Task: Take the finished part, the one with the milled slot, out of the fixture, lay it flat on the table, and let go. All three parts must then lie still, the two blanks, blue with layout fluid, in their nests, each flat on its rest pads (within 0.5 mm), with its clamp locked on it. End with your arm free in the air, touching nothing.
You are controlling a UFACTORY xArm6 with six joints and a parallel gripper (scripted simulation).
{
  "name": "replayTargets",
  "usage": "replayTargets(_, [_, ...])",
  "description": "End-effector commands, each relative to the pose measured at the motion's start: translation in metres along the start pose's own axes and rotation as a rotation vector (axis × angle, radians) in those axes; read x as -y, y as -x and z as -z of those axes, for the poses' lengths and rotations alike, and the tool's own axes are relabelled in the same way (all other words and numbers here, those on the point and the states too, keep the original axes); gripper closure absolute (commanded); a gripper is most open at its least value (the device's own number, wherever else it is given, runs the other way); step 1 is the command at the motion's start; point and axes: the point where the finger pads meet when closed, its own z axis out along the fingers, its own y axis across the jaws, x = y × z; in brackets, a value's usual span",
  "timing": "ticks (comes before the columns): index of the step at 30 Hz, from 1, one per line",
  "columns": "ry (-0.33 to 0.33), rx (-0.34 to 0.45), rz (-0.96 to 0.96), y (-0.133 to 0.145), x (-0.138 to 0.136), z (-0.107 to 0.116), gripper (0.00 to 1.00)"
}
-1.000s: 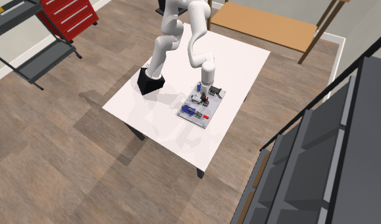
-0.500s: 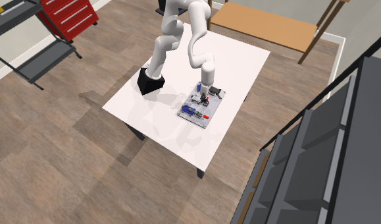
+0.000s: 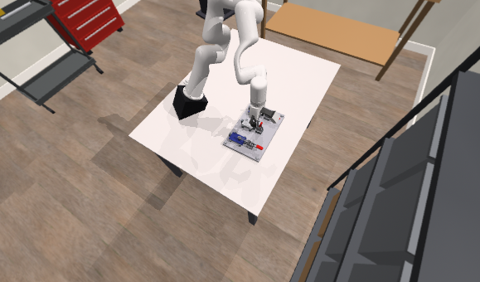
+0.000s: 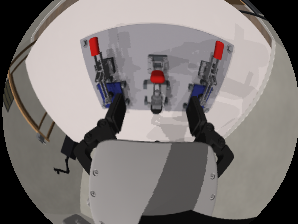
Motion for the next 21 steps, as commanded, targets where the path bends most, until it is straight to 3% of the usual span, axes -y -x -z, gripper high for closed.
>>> replayTargets(1, [0.001,-0.004,0.001,0.017,0.0,0.001,0.0])
replayTargets(21, [0.001,-0.004,0.001,0.057,0.0,0.001,0.0])
